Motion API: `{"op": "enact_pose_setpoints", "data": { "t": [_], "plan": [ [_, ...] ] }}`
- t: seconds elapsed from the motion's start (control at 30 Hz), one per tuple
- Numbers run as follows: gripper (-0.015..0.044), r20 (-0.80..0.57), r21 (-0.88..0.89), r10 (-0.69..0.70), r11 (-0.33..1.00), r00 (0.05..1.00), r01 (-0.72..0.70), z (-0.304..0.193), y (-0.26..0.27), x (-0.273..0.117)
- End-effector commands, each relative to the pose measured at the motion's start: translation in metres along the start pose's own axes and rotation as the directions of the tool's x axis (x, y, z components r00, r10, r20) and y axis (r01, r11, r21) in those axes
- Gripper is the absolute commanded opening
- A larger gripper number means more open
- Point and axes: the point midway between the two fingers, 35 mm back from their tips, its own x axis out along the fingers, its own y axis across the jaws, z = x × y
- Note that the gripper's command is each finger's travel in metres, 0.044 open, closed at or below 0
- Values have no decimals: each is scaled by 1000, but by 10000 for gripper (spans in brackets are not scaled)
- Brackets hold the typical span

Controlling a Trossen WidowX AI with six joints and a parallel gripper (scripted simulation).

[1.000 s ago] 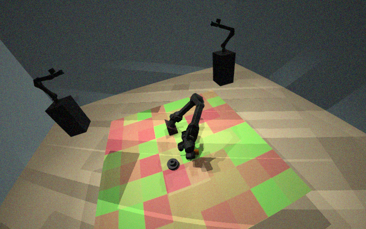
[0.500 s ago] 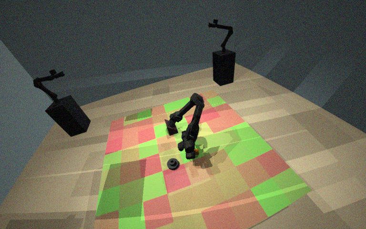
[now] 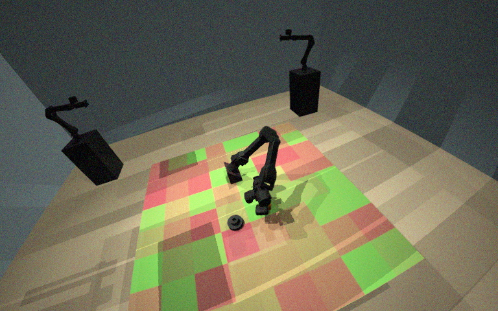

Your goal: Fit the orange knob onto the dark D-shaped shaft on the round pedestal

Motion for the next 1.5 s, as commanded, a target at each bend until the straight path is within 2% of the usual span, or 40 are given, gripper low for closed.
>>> {"op": "enact_pose_setpoints", "data": {
  "t": [0.0, 0.7, 1.47],
  "plan": [
    [179, 69, -1, 3, 1000, 998, -3, -4, 0, -3],
    [179, 396, -2, 2, 1000, 918, -2, -25, 0, -11],
    [179, 712, -3, 2, 1000, 702, 0, -50, -1, -12]
  ]
}}
